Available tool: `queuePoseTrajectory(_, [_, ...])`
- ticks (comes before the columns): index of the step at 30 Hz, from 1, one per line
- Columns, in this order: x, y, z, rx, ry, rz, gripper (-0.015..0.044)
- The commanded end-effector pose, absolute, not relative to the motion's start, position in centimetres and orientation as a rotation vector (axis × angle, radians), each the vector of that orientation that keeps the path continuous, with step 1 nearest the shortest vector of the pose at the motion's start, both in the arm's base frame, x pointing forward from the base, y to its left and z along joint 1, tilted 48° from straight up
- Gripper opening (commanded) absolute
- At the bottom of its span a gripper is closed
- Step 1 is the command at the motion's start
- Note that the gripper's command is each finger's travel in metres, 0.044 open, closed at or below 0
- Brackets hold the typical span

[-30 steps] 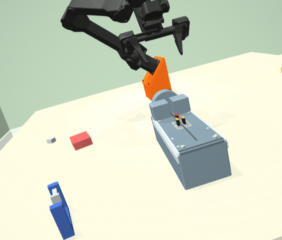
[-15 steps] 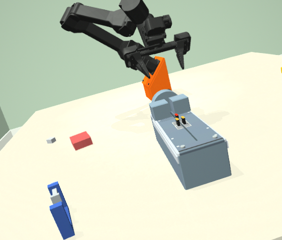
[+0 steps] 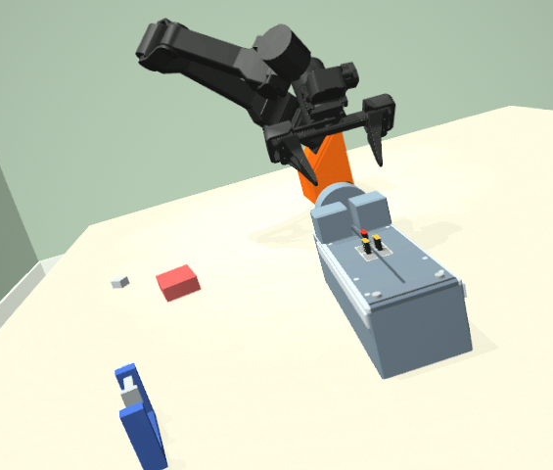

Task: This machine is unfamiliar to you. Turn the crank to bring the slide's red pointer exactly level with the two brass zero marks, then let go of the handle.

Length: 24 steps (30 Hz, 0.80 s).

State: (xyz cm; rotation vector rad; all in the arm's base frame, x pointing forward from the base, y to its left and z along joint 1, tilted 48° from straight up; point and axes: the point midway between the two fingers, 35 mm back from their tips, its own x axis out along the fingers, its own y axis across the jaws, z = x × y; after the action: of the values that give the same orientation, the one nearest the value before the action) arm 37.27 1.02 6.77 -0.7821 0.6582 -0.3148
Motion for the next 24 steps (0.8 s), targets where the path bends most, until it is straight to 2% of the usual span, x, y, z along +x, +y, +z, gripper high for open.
queuePoseTrajectory(1, [37.2, 0.7, 6.0, -0.788, 0.666, -0.304, 0.044])
queuePoseTrajectory(24, [37.4, -2.1, 3.6, -0.791, 0.665, -0.305, 0.044])
